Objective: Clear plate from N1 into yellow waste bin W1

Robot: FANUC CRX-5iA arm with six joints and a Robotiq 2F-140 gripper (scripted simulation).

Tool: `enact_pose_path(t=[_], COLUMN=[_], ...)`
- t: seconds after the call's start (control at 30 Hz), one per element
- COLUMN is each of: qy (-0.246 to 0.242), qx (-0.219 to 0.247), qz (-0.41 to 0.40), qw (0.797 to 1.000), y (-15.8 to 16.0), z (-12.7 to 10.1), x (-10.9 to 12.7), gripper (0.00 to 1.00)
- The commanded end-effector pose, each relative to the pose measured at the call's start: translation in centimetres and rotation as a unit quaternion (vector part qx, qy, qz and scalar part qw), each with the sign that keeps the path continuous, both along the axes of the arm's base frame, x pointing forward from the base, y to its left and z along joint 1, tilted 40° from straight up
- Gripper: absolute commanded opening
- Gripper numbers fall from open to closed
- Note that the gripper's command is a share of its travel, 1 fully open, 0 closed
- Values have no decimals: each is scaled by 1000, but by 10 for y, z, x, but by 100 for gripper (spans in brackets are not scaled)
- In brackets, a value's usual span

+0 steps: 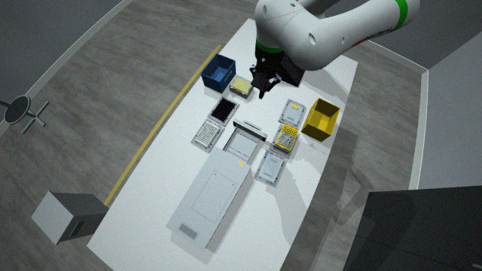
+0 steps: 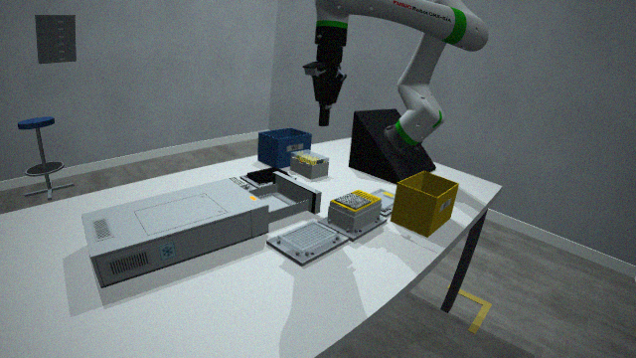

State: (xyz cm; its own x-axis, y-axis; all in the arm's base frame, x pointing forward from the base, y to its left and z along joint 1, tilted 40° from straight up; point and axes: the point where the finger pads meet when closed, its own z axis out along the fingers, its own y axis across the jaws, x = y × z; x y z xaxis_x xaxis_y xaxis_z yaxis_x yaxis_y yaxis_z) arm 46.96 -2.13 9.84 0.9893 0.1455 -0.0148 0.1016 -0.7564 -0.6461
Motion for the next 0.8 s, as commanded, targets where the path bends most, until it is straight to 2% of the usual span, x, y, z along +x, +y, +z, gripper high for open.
enact_pose_path(t=[0.0,0.17,0.2,0.77], qy=[-1,-1,-11,-12], qx=[0,0,1,1], qz=[0,0,12,13], qw=[1000,1000,1000,1000], y=[0,0,3,49], z=[1,1,1,11], x=[0,0,3,40], gripper=[10,10,70,70])
